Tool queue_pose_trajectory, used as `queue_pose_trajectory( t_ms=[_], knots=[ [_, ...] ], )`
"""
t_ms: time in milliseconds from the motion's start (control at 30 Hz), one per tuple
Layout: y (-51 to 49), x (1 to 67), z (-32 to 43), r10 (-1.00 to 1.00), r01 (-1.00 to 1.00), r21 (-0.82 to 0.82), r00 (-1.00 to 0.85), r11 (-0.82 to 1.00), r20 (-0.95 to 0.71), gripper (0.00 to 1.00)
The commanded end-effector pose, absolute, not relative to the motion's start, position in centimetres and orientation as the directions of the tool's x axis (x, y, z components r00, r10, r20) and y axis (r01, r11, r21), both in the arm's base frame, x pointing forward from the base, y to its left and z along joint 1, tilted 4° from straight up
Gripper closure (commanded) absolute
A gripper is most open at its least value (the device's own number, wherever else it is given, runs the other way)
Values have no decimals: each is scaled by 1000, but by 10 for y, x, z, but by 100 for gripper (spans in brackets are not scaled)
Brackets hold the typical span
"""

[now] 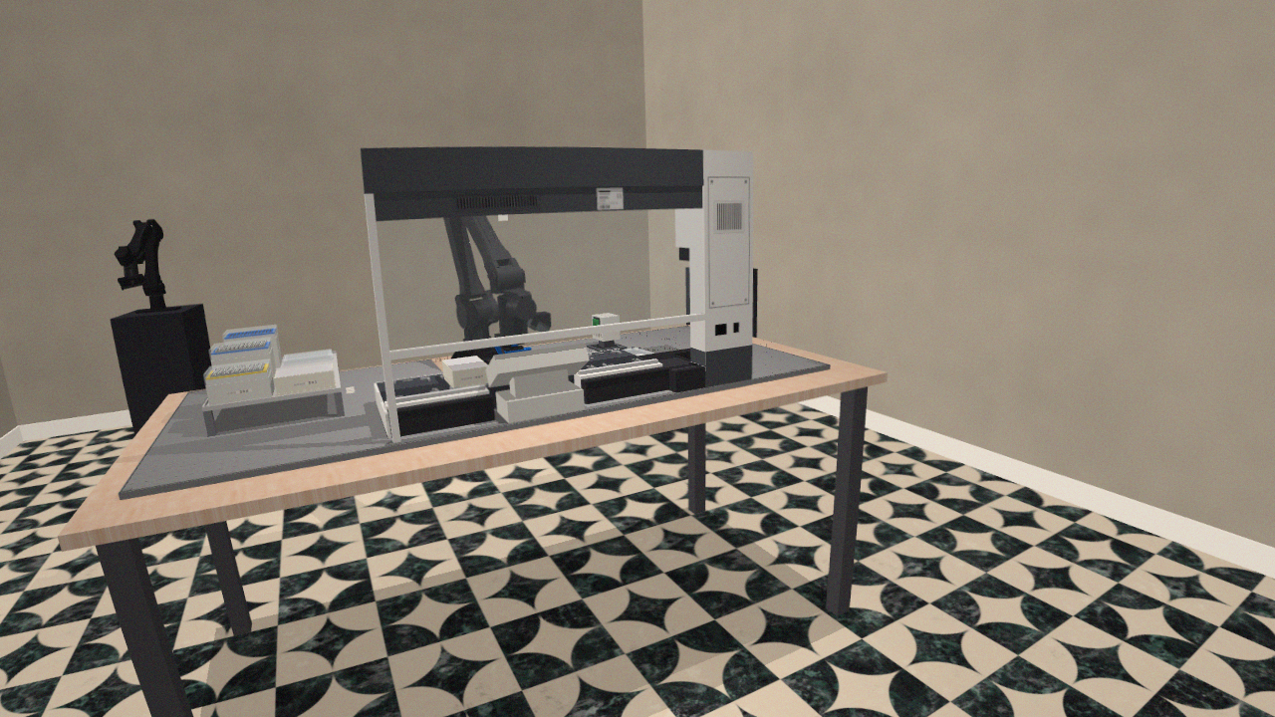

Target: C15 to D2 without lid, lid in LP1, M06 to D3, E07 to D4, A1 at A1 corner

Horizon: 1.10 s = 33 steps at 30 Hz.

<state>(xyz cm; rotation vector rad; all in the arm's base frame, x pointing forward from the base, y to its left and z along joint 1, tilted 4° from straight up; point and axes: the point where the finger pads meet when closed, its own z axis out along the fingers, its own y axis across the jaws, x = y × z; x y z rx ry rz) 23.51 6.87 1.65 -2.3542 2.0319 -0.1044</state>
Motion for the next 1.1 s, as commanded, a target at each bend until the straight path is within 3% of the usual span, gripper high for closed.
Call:
queue_pose_trajectory(
  t_ms=[0,1067],
  knots=[
    [73,249,26,-990,-984,-102,142,-144,22,100],
    [79,254,82,-990,-981,-132,143,-144,13,100]
  ],
)
